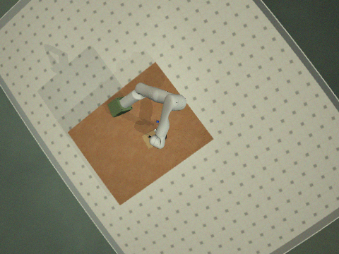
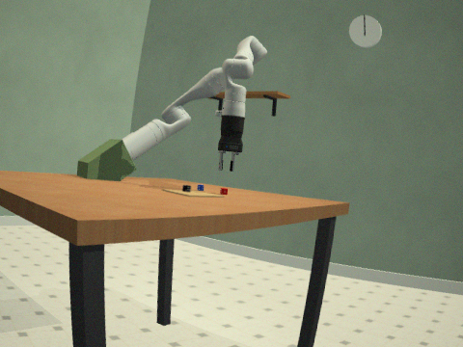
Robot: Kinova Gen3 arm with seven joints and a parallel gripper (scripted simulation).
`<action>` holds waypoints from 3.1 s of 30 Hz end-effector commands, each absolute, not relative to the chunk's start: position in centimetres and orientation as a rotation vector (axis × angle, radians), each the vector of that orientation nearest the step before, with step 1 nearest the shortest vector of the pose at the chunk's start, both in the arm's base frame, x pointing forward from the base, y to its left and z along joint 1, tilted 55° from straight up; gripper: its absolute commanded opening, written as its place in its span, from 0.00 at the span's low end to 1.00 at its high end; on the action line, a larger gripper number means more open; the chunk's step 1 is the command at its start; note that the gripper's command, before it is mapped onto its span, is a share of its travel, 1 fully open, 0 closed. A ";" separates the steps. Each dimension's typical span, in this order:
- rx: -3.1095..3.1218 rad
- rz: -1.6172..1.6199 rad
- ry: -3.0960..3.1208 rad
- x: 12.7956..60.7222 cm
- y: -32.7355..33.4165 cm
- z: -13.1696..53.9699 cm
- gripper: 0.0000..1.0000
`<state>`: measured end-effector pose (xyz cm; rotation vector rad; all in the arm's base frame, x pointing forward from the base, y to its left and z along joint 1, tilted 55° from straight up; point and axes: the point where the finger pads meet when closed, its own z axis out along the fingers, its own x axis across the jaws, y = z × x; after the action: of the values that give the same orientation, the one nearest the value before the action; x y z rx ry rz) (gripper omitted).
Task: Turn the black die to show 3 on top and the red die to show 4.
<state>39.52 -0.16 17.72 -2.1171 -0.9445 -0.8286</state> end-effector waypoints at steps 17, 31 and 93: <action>-2.119 -0.830 -0.944 39.7 0.2 17.4 0.70; -2.119 -0.830 -0.944 40.1 1.4 16.5 0.70; -2.119 -0.830 -0.944 41.0 3.8 14.7 0.70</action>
<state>40.96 3.84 14.69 -2.1173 -0.9444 -0.8285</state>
